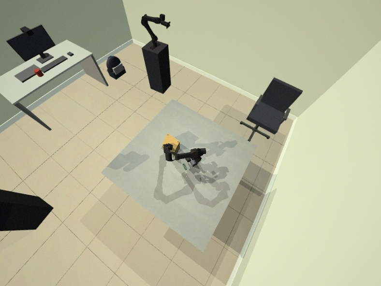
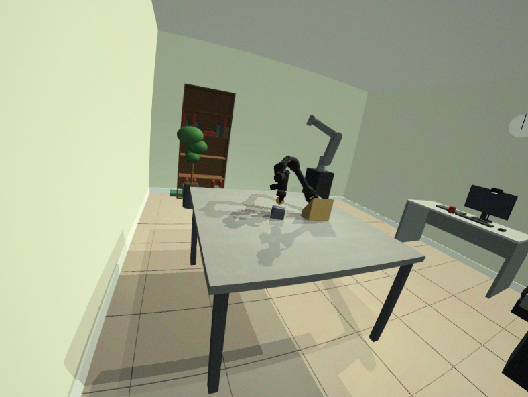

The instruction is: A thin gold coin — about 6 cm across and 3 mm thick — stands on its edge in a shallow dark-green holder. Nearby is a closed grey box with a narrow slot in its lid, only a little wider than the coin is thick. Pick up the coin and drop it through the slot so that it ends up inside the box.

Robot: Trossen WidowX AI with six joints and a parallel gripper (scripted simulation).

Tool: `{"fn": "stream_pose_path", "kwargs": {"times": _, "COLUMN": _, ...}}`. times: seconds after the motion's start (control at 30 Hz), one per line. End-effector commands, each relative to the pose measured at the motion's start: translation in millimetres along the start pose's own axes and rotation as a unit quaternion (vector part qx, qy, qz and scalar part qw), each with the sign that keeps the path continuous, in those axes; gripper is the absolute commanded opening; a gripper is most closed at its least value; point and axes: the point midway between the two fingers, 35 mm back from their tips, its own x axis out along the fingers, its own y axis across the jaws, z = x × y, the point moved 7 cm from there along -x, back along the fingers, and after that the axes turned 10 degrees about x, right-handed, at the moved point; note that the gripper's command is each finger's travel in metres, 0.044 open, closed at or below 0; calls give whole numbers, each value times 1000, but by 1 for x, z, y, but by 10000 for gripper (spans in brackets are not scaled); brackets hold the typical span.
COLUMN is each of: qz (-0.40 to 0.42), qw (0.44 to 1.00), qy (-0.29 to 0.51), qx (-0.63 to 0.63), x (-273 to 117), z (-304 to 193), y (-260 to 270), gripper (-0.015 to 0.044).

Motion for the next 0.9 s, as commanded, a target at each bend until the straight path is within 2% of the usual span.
{"fn": "stream_pose_path", "kwargs": {"times": 0.0, "qz": 0, "qw": 1000, "qy": 0, "qx": 1, "x": 0, "z": 0, "y": 0, "gripper": 0}}
{"fn": "stream_pose_path", "kwargs": {"times": 0.87, "qz": -1, "qw": 1000, "qy": 0, "qx": -3, "x": 13, "z": -1, "y": -1, "gripper": 0}}
